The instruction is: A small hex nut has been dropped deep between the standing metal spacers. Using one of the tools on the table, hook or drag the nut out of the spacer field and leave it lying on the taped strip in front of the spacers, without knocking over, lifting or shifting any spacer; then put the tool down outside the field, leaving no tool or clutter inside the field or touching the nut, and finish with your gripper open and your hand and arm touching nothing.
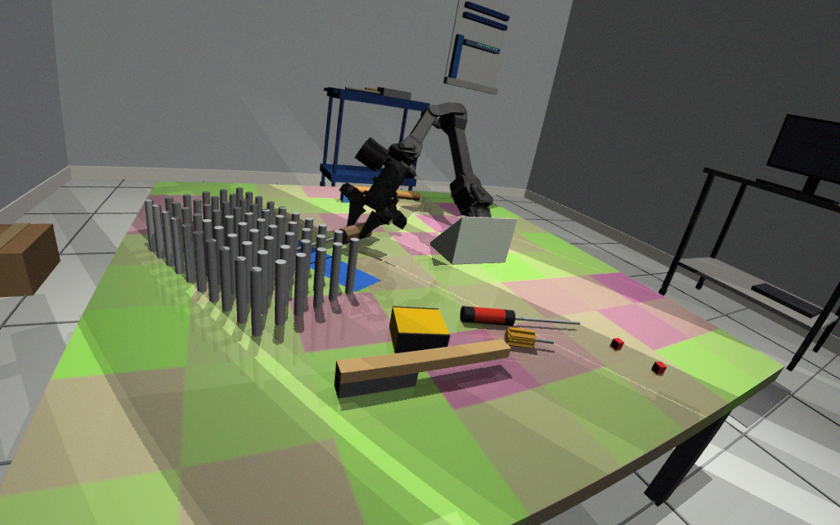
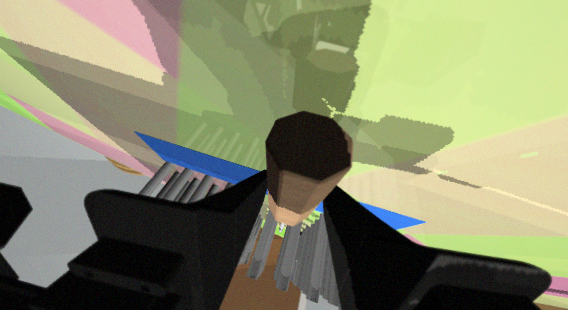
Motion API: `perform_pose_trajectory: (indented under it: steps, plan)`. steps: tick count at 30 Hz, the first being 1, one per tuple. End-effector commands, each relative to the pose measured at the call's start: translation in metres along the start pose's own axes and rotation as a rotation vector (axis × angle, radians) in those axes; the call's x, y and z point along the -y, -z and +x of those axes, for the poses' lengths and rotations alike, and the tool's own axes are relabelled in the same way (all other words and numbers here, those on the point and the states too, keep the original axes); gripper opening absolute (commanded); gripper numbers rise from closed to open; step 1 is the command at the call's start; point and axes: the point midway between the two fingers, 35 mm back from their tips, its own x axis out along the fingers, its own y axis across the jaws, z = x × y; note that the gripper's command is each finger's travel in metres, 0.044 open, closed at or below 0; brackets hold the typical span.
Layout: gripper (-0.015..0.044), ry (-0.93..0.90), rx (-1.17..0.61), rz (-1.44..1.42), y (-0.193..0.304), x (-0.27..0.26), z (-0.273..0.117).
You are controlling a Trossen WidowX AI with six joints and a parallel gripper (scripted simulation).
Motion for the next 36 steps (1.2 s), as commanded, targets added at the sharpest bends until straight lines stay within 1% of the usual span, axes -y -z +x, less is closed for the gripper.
perform_pose_trajectory:
  steps: [1, 36]
  plan:
    - [0.0, -0.003, -0.004, 0.004, 0.004, -0.001, 0.002]
    - [0.0, -0.003, -0.005, 0.005, 0.02, -0.001, 0.013]
